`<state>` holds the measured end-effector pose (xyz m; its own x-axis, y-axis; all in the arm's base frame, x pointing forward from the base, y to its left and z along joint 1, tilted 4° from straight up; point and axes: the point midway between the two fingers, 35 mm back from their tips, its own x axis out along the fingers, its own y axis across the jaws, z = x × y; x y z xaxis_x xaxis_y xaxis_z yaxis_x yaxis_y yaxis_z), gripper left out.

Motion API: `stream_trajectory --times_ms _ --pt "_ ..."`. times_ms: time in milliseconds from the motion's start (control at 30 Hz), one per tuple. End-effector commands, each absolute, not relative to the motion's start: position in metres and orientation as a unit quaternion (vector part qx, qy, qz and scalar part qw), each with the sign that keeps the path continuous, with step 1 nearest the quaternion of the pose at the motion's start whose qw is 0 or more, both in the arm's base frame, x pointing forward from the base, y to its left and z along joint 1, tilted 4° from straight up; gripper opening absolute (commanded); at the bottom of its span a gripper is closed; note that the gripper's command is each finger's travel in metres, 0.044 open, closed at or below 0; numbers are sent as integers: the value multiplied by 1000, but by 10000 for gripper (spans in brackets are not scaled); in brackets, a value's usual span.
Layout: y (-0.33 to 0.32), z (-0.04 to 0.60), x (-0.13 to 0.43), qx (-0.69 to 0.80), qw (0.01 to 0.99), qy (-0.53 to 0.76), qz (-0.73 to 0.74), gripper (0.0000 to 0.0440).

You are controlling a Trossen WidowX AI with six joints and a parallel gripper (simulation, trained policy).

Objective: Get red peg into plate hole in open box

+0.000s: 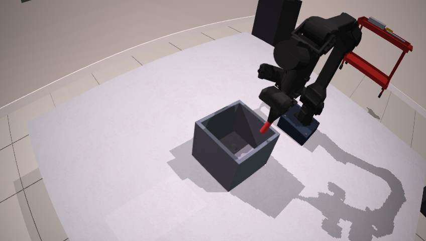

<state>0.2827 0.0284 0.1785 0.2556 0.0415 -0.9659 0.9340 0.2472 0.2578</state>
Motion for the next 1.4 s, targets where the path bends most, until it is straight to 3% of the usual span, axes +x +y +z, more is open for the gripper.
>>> stream_trajectory --times_ms 0,667,900,1367 --pt "22 176 287 492 615 496 -366 0" --pt "-13 129 305 475 582 532 -391 1" --pt "-16 108 311 476 571 545 -388 19" --pt "-20 70 320 463 568 566 -379 0"
